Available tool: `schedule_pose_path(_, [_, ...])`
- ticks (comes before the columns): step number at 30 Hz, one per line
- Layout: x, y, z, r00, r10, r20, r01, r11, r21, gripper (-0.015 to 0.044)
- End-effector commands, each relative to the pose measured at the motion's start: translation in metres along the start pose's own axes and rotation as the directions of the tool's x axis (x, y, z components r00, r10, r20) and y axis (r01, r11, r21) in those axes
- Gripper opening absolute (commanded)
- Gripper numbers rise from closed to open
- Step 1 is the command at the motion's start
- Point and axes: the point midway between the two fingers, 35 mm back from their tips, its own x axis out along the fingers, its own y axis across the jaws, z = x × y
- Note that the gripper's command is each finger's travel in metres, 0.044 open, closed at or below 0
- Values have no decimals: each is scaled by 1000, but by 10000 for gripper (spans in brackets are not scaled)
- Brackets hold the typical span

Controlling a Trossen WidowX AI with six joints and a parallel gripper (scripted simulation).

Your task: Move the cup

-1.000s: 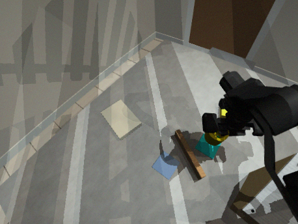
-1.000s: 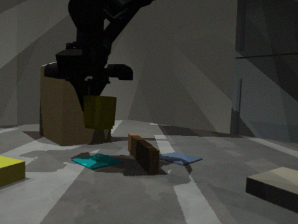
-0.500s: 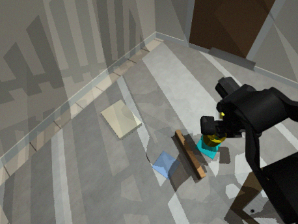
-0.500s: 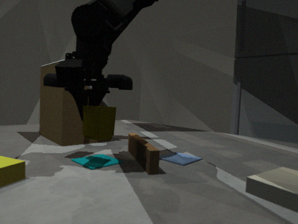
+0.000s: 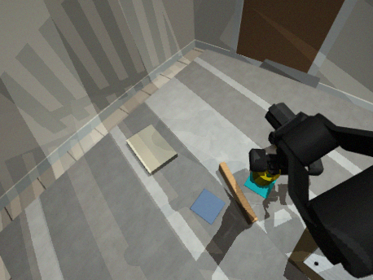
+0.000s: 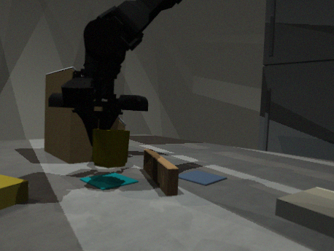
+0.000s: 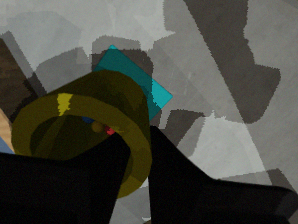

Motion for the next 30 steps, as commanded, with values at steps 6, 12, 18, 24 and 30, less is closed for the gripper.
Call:
schedule_pose_path(6, [15, -4, -4, 1000, -2, -14, 2, 1000, 14, 0])
schedule_pose_path(12, [22, -5, -5, 1000, -1, -15, 1, 1000, 14, 0])
schedule_pose_path(18, [27, -5, -6, 1000, -1, -16, 1, 1000, 14, 0])
schedule_pose_path(24, [24, -2, -4, 1000, 0, -5, 0, 1000, 2, 0])
schedule_pose_path(30, [24, -2, -4, 1000, 0, -5, 0, 1000, 2, 0])
